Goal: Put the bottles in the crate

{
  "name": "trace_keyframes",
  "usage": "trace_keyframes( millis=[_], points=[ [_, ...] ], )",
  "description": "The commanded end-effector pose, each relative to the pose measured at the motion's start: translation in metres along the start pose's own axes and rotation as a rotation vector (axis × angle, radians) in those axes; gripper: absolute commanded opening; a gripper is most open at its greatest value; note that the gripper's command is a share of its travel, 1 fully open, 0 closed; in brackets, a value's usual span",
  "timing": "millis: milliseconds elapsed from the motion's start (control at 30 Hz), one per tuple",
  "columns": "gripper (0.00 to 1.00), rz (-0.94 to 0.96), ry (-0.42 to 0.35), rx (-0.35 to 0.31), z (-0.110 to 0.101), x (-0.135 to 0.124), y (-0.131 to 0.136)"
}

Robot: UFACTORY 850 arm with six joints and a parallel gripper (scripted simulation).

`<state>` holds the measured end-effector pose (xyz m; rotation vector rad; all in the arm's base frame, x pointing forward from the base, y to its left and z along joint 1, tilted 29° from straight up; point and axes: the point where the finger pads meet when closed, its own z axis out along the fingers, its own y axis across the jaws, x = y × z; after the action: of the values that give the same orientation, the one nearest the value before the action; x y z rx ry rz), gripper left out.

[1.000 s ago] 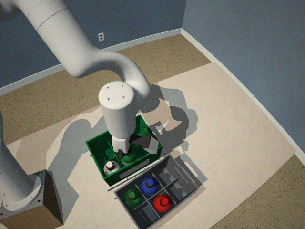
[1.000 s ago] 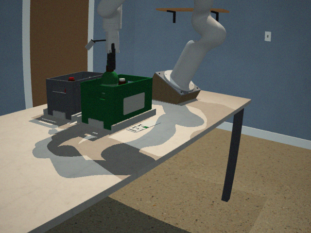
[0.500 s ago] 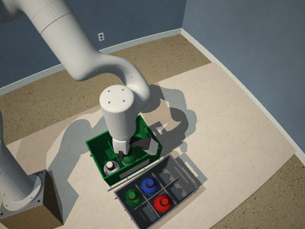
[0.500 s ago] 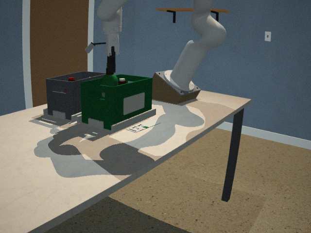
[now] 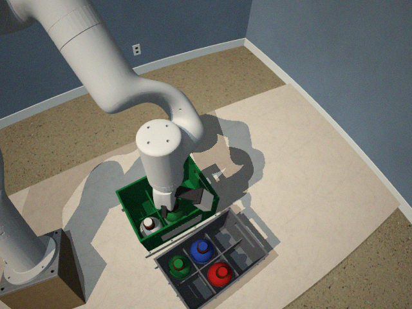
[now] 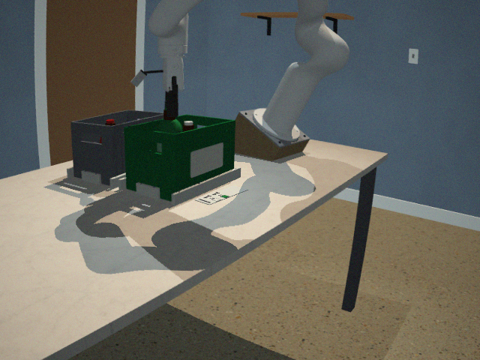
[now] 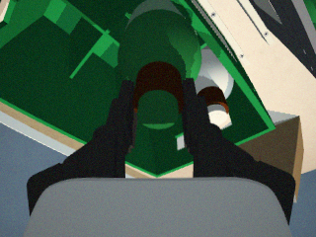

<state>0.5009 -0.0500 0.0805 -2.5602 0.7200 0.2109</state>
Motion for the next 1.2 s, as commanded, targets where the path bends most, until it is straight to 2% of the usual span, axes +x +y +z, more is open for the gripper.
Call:
trace_keyframes(
  millis=[0,733,1167],
  points=[
    [0.00,0.000,0.002,0.001,0.004,0.001,0.000],
    [0.00,0.000,0.002,0.001,0.024,0.001,0.000],
    [0.00,0.000,0.002,0.001,0.024,0.001,0.000]
  ],
)
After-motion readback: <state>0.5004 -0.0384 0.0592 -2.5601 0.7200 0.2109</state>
